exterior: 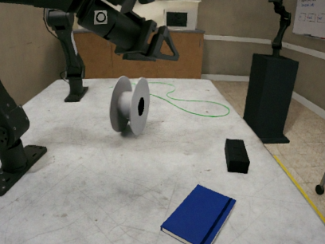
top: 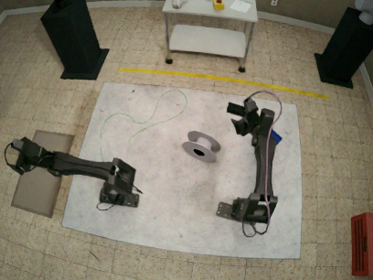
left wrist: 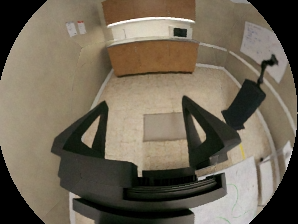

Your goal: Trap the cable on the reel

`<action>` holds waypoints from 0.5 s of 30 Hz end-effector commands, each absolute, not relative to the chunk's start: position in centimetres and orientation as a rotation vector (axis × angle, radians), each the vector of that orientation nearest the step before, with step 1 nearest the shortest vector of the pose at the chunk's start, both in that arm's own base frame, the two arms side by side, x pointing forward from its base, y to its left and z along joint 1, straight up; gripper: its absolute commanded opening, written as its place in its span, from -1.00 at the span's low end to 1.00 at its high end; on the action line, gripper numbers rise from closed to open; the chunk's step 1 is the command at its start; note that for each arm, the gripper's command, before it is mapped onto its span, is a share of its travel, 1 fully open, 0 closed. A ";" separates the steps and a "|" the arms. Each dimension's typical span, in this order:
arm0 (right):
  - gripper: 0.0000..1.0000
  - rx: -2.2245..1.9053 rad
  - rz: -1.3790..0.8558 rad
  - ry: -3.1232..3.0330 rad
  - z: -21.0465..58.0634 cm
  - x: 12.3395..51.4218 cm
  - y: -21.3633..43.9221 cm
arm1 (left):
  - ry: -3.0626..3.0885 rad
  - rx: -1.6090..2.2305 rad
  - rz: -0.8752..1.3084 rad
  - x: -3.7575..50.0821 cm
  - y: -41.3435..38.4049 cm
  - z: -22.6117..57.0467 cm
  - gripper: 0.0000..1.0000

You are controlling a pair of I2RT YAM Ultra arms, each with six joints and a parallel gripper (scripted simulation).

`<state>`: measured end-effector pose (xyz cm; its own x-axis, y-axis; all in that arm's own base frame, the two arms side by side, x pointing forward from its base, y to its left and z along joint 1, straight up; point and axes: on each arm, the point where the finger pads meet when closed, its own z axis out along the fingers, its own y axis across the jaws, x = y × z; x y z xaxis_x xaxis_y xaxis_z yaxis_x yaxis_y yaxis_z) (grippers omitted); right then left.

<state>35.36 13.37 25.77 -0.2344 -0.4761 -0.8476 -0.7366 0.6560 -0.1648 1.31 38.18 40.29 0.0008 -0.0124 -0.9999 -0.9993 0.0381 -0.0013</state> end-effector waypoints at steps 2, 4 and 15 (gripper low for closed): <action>0.50 -1.141 0.450 1.833 25.7 33.5 15.9 | 1.232 -1.187 1.186 1.3 38.4 40.3 1.00; 0.50 -1.163 0.469 1.829 25.4 33.2 16.2 | 1.232 -1.187 1.186 1.3 38.4 40.3 1.00; 0.50 -1.343 0.648 1.761 24.0 30.1 18.7 | 1.232 -1.187 1.186 1.3 38.4 40.3 1.00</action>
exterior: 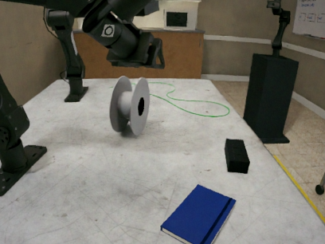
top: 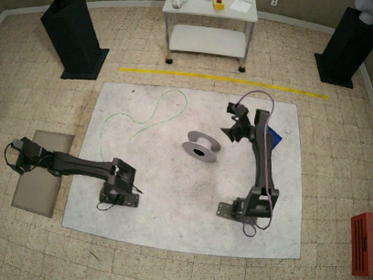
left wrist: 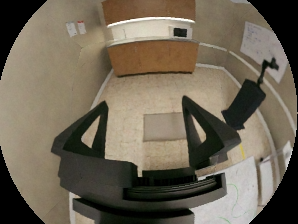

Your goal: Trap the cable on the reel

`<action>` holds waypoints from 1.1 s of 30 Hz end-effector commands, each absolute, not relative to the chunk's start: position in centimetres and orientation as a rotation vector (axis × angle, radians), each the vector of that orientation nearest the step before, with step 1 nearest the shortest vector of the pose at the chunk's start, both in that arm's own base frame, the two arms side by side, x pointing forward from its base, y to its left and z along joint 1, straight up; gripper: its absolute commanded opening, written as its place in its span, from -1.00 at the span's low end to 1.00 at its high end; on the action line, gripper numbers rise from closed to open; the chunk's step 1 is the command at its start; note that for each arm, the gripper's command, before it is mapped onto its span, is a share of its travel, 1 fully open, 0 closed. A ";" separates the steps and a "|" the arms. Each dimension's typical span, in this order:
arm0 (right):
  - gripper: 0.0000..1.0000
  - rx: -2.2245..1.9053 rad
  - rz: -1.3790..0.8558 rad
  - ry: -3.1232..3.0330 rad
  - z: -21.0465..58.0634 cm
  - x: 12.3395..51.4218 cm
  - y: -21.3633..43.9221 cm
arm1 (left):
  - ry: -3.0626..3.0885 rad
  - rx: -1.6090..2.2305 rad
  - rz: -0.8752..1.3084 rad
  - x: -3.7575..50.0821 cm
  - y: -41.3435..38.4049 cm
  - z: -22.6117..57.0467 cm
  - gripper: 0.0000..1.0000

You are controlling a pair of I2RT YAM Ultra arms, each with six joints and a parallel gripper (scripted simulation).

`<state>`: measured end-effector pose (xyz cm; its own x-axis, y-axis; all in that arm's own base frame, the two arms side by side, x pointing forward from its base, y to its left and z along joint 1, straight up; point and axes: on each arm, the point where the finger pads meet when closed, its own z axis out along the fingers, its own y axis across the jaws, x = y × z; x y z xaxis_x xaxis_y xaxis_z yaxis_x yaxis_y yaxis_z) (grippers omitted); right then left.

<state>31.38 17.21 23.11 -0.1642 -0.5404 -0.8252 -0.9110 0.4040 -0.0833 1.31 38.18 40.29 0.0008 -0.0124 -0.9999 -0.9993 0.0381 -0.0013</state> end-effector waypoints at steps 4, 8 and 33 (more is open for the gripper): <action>0.50 -1.391 0.709 1.732 23.8 29.1 19.4 | 1.232 -1.187 1.186 1.3 38.4 40.3 1.00; 0.50 -1.411 0.731 1.710 24.0 28.8 19.7 | 1.232 -1.187 1.186 1.3 38.4 40.3 1.00; 0.50 -1.492 0.859 1.630 24.0 26.6 21.0 | 1.232 -1.187 1.186 1.3 38.4 40.3 1.00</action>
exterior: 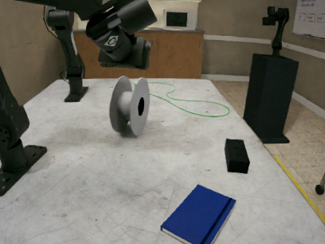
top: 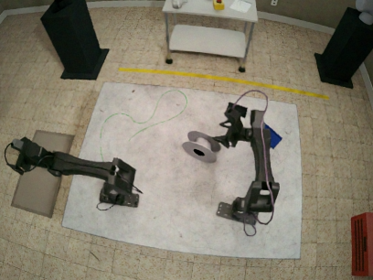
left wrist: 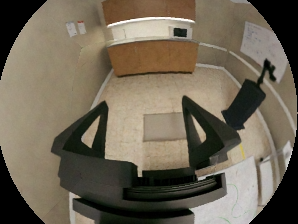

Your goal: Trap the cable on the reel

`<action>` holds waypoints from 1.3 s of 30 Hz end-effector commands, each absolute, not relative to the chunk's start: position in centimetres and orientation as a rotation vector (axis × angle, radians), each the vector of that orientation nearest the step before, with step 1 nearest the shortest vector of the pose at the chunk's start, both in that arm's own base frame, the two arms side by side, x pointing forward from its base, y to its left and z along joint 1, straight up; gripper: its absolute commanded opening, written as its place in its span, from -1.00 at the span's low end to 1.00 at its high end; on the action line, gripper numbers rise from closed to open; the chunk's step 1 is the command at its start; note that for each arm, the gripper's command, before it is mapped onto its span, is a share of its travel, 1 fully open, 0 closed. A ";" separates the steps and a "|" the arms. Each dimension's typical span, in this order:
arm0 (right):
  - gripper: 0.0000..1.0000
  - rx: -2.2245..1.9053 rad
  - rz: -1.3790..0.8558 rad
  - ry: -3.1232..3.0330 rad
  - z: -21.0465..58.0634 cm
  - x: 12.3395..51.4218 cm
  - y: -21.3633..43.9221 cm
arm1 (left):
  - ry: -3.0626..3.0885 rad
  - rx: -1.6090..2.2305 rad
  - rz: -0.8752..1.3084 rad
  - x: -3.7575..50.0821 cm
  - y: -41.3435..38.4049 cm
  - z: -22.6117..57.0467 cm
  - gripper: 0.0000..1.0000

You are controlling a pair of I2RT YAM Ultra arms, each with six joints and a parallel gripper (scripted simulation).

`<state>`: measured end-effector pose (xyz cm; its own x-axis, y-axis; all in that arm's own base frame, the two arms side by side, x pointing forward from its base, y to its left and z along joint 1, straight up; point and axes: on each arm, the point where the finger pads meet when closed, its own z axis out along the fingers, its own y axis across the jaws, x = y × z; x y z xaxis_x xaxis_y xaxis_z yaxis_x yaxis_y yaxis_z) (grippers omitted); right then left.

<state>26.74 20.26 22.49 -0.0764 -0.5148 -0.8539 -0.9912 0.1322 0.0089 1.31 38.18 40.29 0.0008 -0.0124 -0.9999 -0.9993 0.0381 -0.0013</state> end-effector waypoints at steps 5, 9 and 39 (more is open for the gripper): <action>0.50 -1.492 0.860 1.631 23.9 26.6 21.0 | 1.232 -1.187 1.186 1.3 38.4 40.3 1.00; 0.50 -1.491 0.854 1.624 23.8 26.8 21.1 | 1.232 -1.187 1.186 1.3 38.4 40.3 1.00; 0.50 -1.481 0.849 1.628 19.1 26.4 21.0 | 1.232 -1.187 1.186 1.3 38.4 40.3 1.00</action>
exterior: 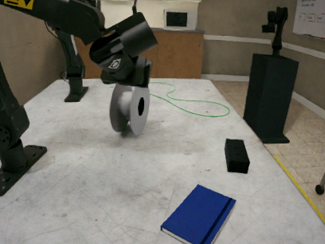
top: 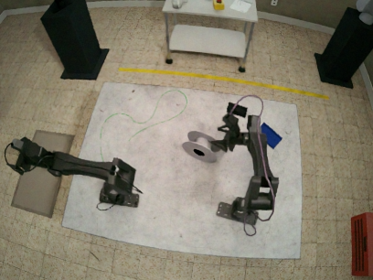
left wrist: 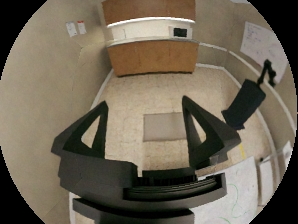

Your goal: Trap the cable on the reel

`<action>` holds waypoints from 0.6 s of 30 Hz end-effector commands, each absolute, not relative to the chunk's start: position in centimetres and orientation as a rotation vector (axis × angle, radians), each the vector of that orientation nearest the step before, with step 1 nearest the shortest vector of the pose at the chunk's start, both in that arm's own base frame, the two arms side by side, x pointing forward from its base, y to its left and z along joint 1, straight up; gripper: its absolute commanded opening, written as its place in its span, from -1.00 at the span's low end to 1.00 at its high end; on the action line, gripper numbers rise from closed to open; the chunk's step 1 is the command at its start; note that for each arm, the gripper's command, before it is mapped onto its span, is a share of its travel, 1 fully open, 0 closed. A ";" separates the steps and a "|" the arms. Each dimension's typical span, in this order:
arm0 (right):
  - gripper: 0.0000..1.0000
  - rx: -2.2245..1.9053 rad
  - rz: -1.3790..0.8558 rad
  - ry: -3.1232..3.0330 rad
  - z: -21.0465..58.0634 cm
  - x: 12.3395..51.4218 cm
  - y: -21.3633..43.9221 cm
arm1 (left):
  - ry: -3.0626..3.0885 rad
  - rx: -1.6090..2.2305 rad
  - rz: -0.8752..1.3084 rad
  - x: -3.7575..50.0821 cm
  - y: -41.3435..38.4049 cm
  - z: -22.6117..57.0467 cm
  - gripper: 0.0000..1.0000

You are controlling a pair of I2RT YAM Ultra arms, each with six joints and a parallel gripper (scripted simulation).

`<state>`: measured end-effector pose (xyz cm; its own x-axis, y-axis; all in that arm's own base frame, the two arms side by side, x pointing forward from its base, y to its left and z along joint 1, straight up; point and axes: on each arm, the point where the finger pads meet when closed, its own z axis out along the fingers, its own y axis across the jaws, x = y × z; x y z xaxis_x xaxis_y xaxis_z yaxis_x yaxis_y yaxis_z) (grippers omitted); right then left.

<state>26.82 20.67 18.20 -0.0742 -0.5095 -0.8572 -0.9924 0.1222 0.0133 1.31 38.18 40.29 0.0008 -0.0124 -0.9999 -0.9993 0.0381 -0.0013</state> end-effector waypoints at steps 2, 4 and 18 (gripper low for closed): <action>0.50 -1.481 0.846 1.627 19.1 26.3 20.9 | 1.232 -1.187 1.186 1.3 38.4 40.3 1.00; 0.50 -1.480 0.859 1.644 18.8 25.9 20.8 | 1.232 -1.187 1.186 1.3 38.4 40.3 1.00; 0.50 -1.483 0.857 1.629 19.2 25.8 21.2 | 1.232 -1.187 1.186 1.3 38.4 40.3 1.00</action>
<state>26.57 20.61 18.20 -0.0732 -0.5096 -0.8573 -0.9925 0.1217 0.0124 1.31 38.18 40.29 0.0008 -0.0124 -0.9999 -0.9993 0.0381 -0.0013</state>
